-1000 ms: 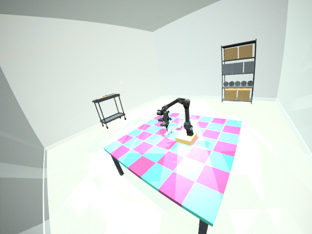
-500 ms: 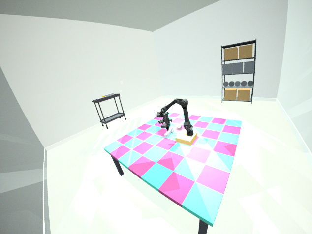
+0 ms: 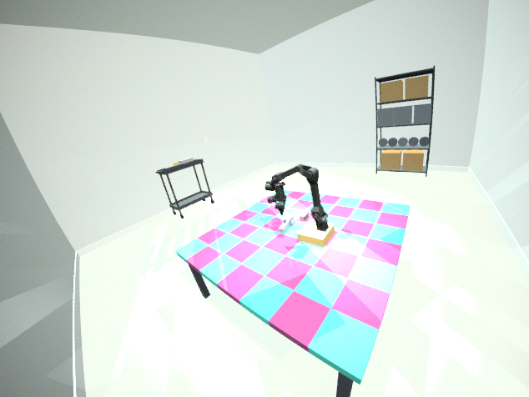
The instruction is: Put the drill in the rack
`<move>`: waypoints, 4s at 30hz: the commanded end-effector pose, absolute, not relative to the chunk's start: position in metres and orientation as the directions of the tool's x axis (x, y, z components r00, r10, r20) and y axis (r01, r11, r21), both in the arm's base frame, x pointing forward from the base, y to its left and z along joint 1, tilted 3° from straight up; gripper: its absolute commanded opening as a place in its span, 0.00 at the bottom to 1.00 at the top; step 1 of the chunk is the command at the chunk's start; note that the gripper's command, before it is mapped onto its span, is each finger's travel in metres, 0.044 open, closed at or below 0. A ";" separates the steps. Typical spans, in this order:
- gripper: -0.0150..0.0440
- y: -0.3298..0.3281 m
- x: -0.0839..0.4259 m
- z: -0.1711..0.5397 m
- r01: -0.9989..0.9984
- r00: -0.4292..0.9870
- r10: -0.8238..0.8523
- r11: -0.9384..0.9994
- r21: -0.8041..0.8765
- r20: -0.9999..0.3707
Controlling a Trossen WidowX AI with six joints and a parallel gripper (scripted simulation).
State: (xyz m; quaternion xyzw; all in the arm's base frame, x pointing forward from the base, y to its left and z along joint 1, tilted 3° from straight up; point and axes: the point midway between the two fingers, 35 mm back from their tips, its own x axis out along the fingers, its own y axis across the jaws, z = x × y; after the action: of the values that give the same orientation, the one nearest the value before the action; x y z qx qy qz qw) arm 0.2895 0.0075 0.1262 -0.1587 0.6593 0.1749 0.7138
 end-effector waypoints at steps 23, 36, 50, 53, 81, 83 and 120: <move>1.00 -0.124 0.297 0.050 -0.987 0.052 0.028 -0.149 -0.056 -0.998; 1.00 -0.124 0.297 0.050 -0.987 0.052 0.028 -0.149 -0.056 -0.998; 1.00 -0.119 0.298 0.031 -0.987 0.052 0.028 -0.149 -0.056 -0.998; 1.00 -0.117 0.298 0.026 -0.987 0.052 0.029 -0.149 -0.056 -0.998; 0.69 -0.110 0.298 0.002 -0.986 0.056 0.024 -0.153 -0.059 -0.998; 0.60 -0.110 0.298 0.002 -0.986 0.056 0.024 -0.153 -0.059 -0.998; 0.25 -0.140 0.302 0.003 -0.987 0.052 0.027 -0.149 -0.056 -0.998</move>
State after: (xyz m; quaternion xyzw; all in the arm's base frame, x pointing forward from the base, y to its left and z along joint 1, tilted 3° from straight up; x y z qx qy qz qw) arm 0.3013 -0.1353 0.0019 -0.5426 0.4417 0.5280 0.4814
